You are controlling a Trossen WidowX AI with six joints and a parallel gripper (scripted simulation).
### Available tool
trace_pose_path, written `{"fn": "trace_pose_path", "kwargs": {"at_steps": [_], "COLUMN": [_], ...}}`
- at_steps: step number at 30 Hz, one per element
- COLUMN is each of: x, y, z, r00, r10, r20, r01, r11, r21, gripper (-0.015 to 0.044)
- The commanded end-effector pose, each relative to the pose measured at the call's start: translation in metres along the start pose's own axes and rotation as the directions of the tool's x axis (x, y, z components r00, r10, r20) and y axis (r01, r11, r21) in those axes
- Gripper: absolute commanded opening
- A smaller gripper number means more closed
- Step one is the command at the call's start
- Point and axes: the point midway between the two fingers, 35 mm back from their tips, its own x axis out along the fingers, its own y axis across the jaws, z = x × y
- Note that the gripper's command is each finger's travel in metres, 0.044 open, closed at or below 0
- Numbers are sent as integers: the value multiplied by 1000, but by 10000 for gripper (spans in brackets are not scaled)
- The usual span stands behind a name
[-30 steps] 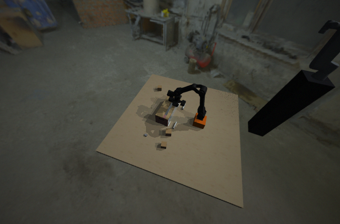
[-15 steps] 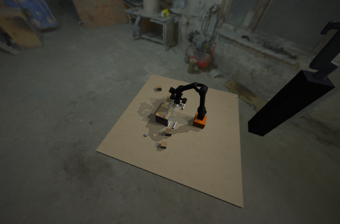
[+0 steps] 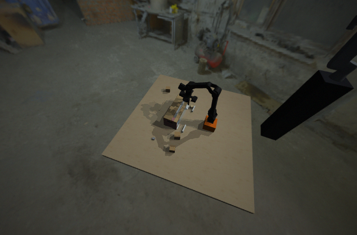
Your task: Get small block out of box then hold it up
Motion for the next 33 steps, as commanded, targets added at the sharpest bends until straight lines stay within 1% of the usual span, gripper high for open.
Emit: {"fn": "trace_pose_path", "kwargs": {"at_steps": [1,4,7,10,13,15,18,21,24,27,30,33], "x": [0,0,0,1,2,3,3,3,3,3,3,3], "y": [1,2,5,8,11,13,16,18,20,22,24,26], "z": [-7,-15,-19,-23,-27,-29,-33,-35,-37,-40,-42,-44], "r00": [999,996,992,987,981,977,970,963,957,950,944,937], "r10": [-22,-54,-74,-90,-108,-121,-142,-160,-175,-193,-208,-223], "r20": [34,75,106,133,159,176,199,217,230,245,257,267], "r01": [12,1,-43,-101,-162,-200,-244,-266,-271,-266,-244,-208], "r11": [965,818,586,297,-21,-232,-525,-693,-819,-911,-963,-974], "r21": [263,576,809,949,987,952,816,670,505,316,118,-85], "gripper": [285,285,285,285,285,285,285,285,285,285,285,285]}}
